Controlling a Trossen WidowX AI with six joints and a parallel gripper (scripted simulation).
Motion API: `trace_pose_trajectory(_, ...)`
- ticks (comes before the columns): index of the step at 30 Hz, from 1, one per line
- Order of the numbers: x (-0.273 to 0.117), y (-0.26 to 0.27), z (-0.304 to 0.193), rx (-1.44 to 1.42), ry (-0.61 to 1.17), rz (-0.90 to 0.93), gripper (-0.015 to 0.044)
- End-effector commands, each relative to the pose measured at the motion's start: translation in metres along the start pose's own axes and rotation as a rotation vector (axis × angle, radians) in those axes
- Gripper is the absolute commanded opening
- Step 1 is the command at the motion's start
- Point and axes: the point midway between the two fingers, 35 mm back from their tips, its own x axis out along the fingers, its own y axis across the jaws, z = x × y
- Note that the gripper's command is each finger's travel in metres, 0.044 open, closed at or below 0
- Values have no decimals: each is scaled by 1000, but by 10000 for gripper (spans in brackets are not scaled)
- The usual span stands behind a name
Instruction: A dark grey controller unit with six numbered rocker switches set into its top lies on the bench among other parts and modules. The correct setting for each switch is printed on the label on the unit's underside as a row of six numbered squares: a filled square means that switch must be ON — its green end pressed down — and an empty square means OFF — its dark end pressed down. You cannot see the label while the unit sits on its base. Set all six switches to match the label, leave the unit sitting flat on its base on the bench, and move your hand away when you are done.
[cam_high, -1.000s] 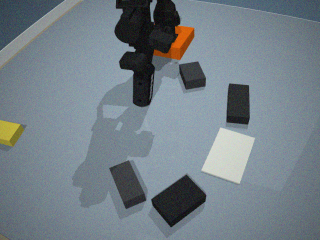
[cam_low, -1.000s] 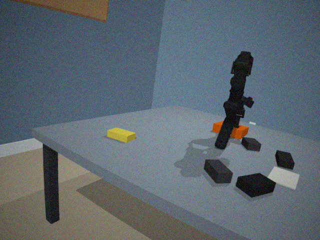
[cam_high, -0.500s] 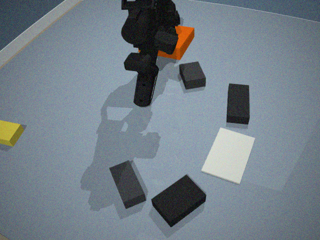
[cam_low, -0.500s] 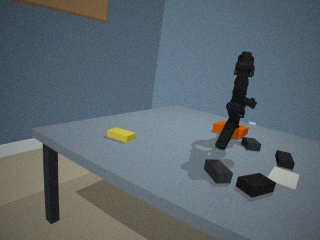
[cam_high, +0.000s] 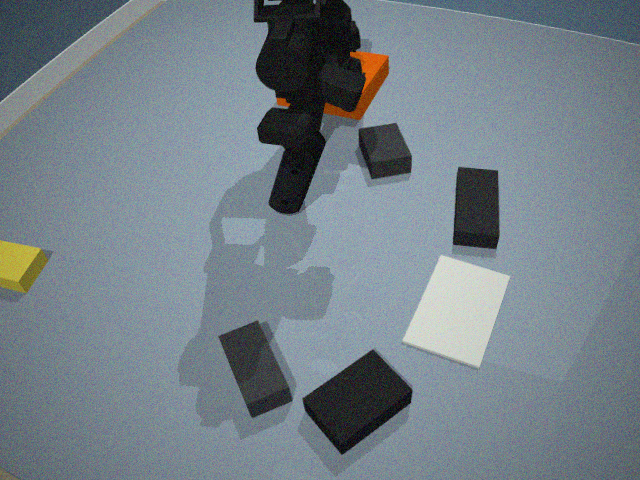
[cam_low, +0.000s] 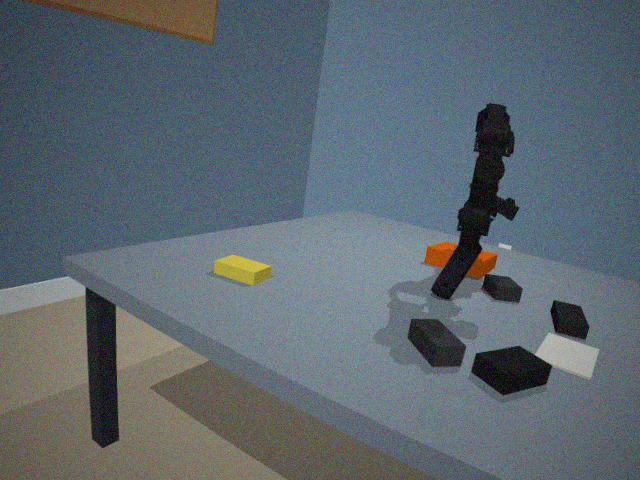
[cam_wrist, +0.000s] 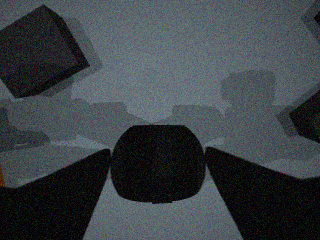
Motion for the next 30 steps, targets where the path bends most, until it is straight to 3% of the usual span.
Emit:
trace_pose_trajectory(1, 5, 1, 4, 4, -4, 10, 338)
trace_pose_trajectory(30, 14, 1, 25, 4, -6, 10, 338)
